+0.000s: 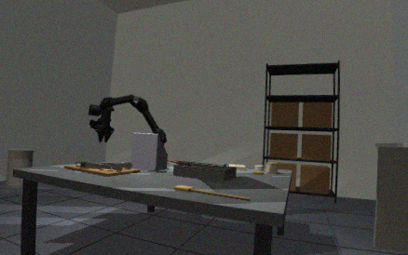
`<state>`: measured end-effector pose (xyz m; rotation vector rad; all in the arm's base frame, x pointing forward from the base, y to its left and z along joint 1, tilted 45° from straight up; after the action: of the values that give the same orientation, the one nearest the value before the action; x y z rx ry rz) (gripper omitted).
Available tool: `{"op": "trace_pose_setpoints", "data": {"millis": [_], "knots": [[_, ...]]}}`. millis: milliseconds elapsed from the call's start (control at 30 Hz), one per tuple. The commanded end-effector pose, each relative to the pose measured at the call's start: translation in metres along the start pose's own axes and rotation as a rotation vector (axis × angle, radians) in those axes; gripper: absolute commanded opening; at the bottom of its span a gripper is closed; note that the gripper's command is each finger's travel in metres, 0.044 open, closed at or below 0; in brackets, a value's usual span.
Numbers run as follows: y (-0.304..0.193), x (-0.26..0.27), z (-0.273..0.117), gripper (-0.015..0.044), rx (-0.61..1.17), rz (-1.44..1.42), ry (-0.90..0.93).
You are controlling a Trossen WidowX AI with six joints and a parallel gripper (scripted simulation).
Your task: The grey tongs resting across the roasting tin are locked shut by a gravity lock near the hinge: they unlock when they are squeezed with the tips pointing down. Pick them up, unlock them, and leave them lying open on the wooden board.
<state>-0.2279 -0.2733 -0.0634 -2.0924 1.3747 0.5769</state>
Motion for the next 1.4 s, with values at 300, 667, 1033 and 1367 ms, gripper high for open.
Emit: {"op": "trace_pose_setpoints", "data": {"millis": [300, 667, 1033, 1367], "knots": [[-0.006, -0.019, -0.026, 0.0440, 0.015, -0.016, -0.017], [-0.008, -0.019, -0.059, 0.0440, 0.010, -0.007, -0.007], [-0.008, -0.019, -0.059, 0.0440, 0.010, -0.007, -0.007], [-0.008, -0.019, -0.059, 0.0440, 0.010, -0.007, -0.007]]}}
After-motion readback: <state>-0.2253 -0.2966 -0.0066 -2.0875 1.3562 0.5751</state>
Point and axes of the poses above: the point midway between the two fingers, 35 mm back from their tips, its own z axis out along the fingers, its own x axis across the jaws, y = z × x, the point moved 7 cm from there along -z, back along the fingers, and after that the axes turned 2 degrees about z, right-handed, at the moved point
